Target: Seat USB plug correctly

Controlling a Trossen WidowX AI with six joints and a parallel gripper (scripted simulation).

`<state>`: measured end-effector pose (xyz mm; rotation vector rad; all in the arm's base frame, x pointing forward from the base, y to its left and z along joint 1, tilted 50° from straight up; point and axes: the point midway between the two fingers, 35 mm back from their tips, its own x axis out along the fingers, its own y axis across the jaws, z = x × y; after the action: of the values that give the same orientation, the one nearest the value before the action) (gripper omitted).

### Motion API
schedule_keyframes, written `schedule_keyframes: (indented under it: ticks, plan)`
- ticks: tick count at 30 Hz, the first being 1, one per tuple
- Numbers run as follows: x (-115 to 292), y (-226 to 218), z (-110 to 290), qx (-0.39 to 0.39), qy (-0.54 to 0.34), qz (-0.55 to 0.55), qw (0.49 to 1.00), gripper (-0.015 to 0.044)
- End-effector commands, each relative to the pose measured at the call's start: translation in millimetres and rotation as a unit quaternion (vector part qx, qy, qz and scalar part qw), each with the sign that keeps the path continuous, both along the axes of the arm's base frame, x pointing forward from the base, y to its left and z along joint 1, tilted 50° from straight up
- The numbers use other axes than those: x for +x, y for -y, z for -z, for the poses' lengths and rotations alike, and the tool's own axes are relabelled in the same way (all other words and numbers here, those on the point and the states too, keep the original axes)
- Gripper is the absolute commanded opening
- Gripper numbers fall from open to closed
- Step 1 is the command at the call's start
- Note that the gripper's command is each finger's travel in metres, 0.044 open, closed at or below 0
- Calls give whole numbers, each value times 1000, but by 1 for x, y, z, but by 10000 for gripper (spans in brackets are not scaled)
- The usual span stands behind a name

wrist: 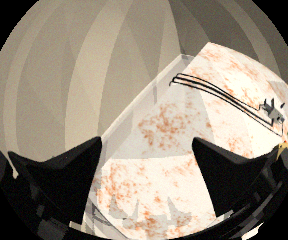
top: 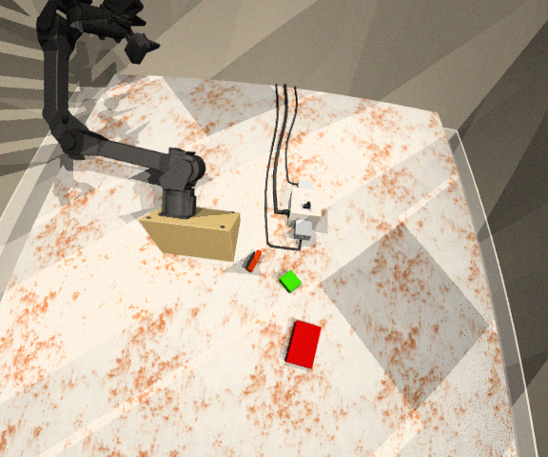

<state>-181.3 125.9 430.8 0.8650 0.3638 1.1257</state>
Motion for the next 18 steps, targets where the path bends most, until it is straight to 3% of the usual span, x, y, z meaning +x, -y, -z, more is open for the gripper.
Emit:
schedule_keyframes:
  ticks: [1,8,18]
  plan:
    - [4,0,-2,0,2,9,1000,426]
    - [121,4,-29,-80,5,96,992,440]
    - [288,18,-8,-261,43,140,954,440]
